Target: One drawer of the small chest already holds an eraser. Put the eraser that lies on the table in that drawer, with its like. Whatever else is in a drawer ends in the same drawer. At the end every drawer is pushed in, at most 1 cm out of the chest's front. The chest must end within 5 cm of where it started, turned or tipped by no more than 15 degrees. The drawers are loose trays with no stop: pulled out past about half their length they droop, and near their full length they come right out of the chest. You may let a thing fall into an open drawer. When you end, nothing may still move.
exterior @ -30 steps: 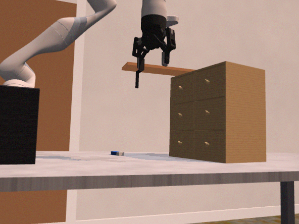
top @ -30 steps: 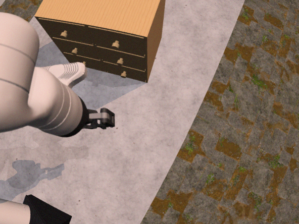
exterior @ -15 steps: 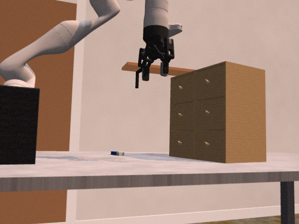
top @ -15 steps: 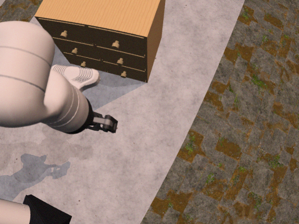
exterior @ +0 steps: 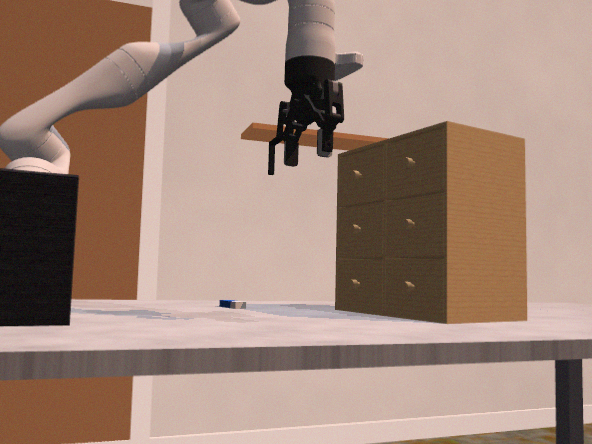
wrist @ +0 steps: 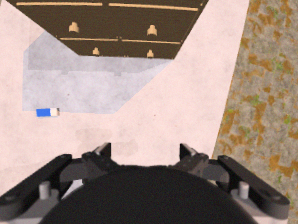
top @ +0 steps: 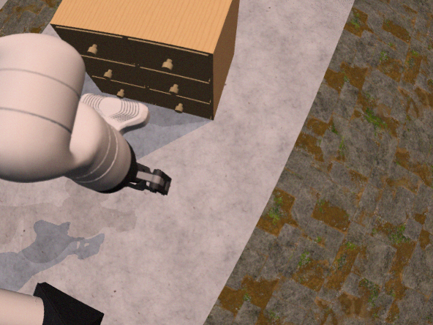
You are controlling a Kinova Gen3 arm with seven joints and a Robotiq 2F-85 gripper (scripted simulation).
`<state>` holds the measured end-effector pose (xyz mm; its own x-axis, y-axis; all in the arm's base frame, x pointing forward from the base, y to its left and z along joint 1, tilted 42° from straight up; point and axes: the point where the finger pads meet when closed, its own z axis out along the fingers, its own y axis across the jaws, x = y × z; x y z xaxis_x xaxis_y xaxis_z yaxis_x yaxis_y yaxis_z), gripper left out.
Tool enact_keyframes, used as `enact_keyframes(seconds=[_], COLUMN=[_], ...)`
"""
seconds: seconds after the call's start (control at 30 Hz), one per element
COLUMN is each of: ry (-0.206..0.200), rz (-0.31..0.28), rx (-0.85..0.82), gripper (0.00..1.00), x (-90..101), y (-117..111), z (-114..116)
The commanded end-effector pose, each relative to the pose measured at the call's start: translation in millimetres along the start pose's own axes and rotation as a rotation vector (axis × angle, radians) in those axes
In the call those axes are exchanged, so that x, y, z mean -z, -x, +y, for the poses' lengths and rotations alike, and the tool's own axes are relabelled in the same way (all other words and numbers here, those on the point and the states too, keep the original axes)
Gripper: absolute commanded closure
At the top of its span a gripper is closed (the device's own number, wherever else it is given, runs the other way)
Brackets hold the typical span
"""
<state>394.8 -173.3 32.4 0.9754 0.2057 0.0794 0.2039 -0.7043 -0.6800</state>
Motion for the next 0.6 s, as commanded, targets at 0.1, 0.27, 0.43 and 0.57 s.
enact_keyframes(seconds=[0.1, 0.27, 0.43, 0.57], ry=[0.006, 0.006, 0.007, 0.007], rz=[0.006, 0.026, 0.084, 0.119], rx=[-0.014, -0.014, -0.014, -0.014], gripper=[0.0, 0.0, 0.0, 0.0], x=[-1.5, -3.1, -7.8, -10.6], y=[-1.6, -2.9, -6.7, -9.1], z=[1.9, 2.0, 2.2, 2.3])
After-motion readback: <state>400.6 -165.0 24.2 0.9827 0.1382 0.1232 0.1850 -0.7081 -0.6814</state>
